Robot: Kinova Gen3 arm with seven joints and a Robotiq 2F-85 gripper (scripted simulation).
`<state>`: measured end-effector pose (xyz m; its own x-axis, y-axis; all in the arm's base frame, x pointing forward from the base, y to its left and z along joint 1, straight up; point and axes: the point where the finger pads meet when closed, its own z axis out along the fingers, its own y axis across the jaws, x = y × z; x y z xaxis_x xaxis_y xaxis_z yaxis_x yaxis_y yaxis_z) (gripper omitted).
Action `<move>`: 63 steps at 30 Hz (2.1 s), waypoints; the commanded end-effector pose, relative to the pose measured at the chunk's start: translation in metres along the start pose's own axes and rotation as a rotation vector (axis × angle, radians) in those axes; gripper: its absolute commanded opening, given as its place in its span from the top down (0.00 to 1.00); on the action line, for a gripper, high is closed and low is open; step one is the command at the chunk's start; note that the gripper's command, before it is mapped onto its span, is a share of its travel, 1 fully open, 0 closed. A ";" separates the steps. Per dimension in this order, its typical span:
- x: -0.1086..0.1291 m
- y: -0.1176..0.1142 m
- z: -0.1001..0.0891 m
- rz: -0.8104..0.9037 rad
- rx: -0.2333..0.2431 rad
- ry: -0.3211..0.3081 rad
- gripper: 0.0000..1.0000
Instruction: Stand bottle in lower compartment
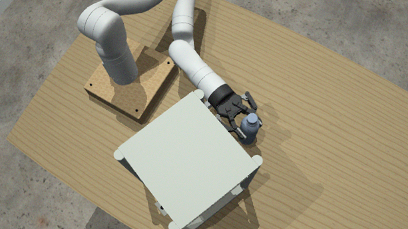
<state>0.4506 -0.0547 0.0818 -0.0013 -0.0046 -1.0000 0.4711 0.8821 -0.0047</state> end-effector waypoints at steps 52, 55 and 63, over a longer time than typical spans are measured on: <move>-0.001 -0.004 0.006 0.000 0.182 -0.002 1.00; -0.001 -0.004 0.006 0.000 0.182 -0.002 1.00; -0.001 -0.004 0.006 0.000 0.185 -0.003 1.00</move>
<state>0.4538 -0.0614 0.0822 0.0000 -0.0056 -1.0000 0.6260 0.7798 -0.0044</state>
